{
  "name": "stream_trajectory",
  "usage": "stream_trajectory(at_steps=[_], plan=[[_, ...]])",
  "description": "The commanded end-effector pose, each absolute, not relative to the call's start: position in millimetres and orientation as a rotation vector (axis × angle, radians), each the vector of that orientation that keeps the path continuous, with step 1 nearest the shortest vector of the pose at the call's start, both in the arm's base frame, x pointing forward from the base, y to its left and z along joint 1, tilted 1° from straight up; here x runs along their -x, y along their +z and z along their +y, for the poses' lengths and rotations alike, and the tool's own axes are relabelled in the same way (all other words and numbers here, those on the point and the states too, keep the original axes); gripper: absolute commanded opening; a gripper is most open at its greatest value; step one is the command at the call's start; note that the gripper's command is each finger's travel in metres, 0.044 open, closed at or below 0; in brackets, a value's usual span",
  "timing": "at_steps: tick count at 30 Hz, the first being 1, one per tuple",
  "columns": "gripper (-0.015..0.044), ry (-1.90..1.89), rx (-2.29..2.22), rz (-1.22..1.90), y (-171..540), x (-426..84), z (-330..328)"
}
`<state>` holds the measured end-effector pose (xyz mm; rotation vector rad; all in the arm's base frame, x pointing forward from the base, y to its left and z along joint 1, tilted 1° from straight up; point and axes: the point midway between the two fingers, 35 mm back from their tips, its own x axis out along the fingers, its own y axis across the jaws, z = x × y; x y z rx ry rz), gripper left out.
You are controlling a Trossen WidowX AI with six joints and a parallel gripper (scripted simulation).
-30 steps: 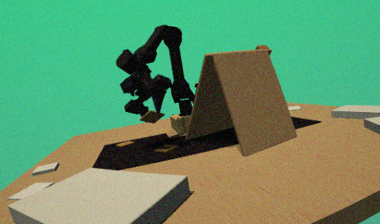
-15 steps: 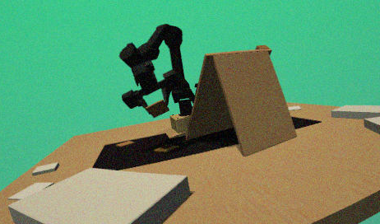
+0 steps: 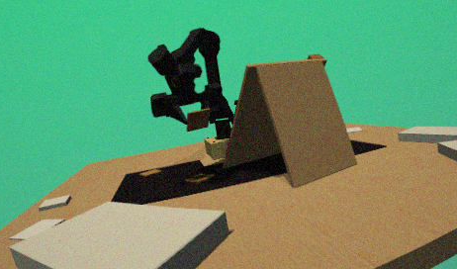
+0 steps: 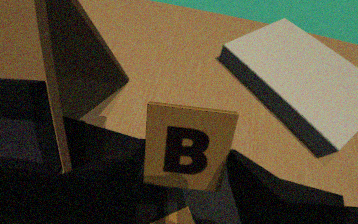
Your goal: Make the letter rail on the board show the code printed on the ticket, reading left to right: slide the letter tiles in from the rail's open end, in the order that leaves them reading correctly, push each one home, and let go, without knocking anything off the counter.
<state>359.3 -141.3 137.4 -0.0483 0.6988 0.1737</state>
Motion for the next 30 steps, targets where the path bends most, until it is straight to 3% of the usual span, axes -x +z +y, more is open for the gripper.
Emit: stream_trajectory(at_steps=[1,30], plan=[[0.0,0.197,0.087,0.684,139.9,-361.4,-138.5],[0.0,0.198,0.086,0.684,138.4,-358.9,-130.5]])
